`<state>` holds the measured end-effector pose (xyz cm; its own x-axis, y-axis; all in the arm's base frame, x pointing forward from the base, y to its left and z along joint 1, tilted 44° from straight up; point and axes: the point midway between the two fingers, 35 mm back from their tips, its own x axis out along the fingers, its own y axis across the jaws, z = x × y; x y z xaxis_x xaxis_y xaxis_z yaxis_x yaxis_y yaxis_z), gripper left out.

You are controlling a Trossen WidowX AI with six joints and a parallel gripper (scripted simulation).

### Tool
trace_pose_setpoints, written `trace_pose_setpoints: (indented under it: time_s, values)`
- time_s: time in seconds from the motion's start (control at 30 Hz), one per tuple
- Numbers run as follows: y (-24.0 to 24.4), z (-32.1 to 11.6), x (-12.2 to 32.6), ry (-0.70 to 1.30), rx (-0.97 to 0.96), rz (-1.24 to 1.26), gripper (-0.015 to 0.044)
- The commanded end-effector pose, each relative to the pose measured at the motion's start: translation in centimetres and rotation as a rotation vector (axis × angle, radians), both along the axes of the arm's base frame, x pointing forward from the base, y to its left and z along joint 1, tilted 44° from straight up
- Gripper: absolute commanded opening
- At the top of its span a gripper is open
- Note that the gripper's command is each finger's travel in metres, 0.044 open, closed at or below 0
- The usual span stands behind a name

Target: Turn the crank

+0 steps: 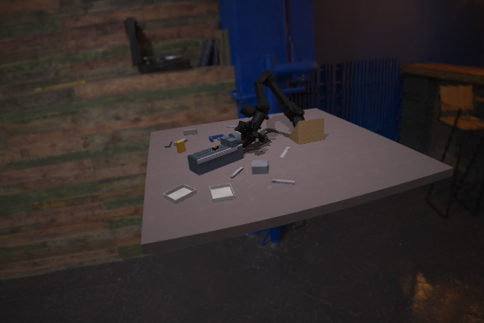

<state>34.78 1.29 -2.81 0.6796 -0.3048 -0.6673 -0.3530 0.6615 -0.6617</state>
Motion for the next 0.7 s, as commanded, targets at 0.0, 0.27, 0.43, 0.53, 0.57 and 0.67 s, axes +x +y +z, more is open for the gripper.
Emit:
trace_pose_setpoints:
  time_s: [0.0,0.27,0.43,0.53,0.57,0.67]
  values:
    - [0.45,-0.73,-0.33,0.021,0.008,0.015,0.0000]
    - [0.60,-0.84,-0.41,0.021,0.008,0.015,0.0000]
    - [0.69,-0.90,-0.46,0.021,0.008,0.015,0.0000]
    - [0.75,-0.94,-0.49,0.021,0.008,0.015,0.0000]
    - [0.77,-0.95,-0.49,0.021,0.008,0.015,0.0000]
    - [0.83,-0.98,-0.52,0.021,0.008,0.015,0.0000]
